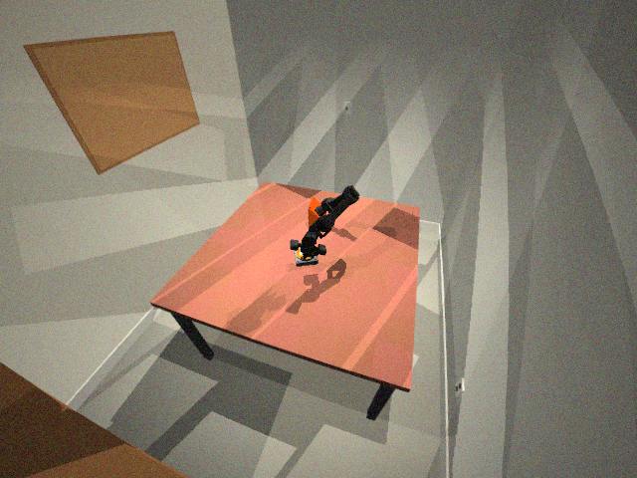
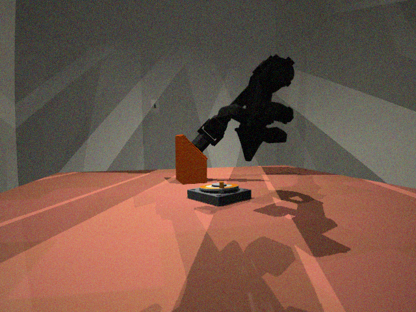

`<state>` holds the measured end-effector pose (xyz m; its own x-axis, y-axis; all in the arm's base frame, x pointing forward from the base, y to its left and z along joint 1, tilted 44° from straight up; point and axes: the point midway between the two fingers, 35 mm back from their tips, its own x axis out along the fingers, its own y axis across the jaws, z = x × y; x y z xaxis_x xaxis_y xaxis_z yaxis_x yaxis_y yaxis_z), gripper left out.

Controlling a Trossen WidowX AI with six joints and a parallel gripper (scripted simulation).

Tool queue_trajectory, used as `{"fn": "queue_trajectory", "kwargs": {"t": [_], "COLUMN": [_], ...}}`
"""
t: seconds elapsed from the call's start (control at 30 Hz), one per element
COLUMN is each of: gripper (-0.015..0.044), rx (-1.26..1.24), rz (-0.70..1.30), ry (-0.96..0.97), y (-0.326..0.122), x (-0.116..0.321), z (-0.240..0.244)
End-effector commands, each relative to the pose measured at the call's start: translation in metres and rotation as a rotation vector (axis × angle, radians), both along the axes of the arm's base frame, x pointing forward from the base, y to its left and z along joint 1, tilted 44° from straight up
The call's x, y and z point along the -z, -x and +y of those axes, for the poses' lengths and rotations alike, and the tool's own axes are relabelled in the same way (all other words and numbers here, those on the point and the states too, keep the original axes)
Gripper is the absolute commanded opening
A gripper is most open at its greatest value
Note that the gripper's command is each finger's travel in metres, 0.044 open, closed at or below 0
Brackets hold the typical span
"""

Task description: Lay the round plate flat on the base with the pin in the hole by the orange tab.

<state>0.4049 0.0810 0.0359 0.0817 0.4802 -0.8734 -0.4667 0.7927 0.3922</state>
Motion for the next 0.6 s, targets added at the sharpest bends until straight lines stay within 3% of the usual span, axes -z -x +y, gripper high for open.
{"fn": "queue_trajectory", "kwargs": {"t": [0.0, 0.13, 0.57], "gripper": [0.0, 0.0, 0.0], "rx": [0.097, 0.224, 0.224], "rz": [0.202, 0.406, 0.406], "ry": [-0.101, -0.241, -0.242], "y": [0.028, 0.057, 0.063], "x": [0.032, 0.055, 0.087], "z": [-0.023, -0.046, -0.022]}}
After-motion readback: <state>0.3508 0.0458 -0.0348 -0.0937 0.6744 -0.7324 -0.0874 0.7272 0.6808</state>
